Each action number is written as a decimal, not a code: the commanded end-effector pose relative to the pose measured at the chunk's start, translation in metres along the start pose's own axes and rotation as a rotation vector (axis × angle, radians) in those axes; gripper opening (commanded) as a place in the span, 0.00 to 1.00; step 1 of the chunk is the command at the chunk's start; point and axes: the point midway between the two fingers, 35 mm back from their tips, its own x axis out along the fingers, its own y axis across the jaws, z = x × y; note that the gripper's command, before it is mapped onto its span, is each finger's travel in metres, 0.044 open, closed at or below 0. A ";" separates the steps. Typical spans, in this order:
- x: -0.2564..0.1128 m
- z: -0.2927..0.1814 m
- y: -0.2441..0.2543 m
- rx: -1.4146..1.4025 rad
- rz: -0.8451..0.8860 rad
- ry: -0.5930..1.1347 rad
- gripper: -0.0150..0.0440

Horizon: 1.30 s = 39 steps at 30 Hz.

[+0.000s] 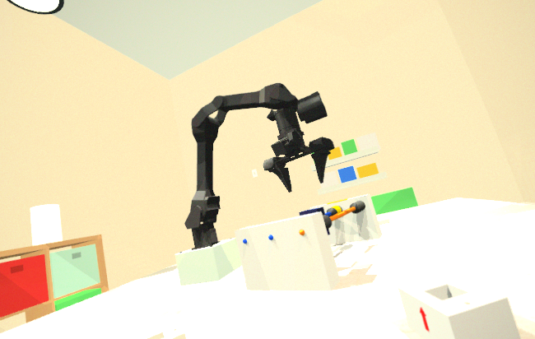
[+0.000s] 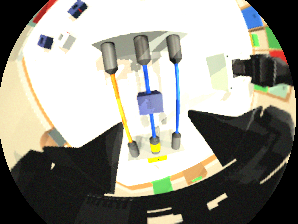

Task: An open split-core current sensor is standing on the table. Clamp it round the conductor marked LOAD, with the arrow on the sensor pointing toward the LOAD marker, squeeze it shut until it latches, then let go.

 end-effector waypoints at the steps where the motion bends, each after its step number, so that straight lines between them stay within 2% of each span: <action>1: 0.000 0.001 0.000 0.004 -0.002 -0.006 1.00; 29: 0.001 -0.001 -0.001 -0.006 -0.002 -0.009 1.00; 34: 0.013 -0.027 -0.028 -0.176 -0.019 -0.248 1.00; 39: 0.016 -0.054 -0.055 -0.399 0.042 -0.527 1.00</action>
